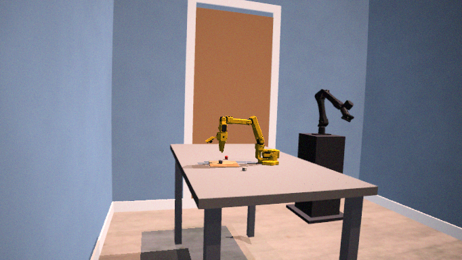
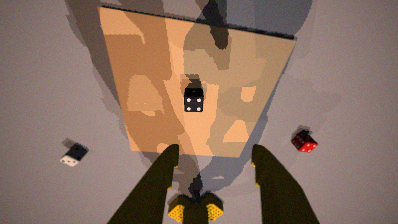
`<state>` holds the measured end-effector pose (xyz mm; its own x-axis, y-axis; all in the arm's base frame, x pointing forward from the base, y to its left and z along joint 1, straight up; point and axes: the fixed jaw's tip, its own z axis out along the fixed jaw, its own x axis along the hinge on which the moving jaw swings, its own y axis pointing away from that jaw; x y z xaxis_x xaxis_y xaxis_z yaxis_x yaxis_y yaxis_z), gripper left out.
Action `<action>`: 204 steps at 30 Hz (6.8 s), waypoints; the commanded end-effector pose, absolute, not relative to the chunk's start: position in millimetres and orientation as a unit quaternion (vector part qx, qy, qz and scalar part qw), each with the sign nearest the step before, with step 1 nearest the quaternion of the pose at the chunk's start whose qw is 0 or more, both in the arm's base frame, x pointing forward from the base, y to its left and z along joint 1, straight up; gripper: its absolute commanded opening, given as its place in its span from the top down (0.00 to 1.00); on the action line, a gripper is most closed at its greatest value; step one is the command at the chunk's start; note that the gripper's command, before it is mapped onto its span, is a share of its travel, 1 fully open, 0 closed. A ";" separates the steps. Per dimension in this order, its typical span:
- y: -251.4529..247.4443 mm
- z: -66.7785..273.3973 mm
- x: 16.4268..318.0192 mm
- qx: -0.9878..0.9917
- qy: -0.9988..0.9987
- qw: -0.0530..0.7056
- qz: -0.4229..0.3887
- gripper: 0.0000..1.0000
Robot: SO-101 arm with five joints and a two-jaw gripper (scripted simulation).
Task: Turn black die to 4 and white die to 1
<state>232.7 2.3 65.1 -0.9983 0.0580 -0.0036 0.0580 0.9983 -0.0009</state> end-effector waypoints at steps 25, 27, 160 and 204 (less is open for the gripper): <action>-0.1 126.1 242.0 0.033 0.989 0.147 0.000 0.74; -0.1 132.7 241.7 0.033 0.986 0.163 0.000 0.74; 119.1 162.9 186.6 -0.954 -0.107 0.132 -0.247 0.75; 131.5 156.2 180.6 -0.926 -0.269 0.099 -0.246 0.75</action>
